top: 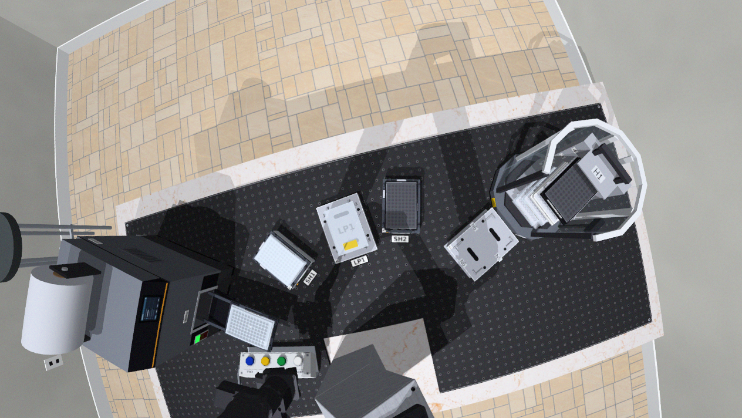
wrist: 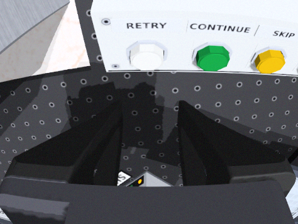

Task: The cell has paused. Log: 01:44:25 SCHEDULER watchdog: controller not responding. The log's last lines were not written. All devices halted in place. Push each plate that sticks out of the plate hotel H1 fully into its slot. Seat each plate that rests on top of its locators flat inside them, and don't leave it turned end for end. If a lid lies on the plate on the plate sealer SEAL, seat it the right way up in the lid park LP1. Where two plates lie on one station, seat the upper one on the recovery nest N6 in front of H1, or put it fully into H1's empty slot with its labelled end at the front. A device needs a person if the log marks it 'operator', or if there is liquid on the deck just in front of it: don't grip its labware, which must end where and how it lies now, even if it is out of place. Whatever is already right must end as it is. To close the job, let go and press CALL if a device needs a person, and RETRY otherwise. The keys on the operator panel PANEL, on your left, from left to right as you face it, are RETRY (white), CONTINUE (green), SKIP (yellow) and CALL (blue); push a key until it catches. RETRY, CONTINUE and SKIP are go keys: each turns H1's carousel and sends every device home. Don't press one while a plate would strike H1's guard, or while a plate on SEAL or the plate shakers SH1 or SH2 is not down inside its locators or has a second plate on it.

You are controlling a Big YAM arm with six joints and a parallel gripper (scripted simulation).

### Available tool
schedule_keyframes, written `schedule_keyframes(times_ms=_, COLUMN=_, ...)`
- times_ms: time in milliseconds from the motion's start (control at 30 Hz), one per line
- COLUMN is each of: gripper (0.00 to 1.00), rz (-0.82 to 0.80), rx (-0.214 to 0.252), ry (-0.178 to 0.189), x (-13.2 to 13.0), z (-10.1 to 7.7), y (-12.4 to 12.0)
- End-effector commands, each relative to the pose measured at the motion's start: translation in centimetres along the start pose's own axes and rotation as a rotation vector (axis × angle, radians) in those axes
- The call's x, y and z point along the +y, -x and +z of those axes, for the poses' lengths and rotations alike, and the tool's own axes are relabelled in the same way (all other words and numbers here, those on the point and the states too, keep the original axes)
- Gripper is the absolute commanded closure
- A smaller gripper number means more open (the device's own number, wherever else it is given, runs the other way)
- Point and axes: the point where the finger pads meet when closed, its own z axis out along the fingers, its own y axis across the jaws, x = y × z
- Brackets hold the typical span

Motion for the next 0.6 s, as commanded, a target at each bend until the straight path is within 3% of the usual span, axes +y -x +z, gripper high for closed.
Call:
schedule_keyframes(times_ms=0, gripper=0.7, rz=-0.008, rx=0.002, ry=-0.006, x=-0.02, z=0.06, y=-0.05)
schedule_keyframes(times_ms=433, gripper=0.96, rz=0.0, rx=0.004, ry=-0.01, x=-0.26, z=-0.16, y=-0.06)
schedule_keyframes(times_ms=500, gripper=0.96, rz=0.0, rx=0.004, ry=-0.01, x=-0.26, z=-0.16, y=-0.06)
schedule_keyframes(times_ms=567, gripper=1.0, rz=-0.005, rx=-0.003, ry=0.003, x=0.46, z=0.78, y=0.12)
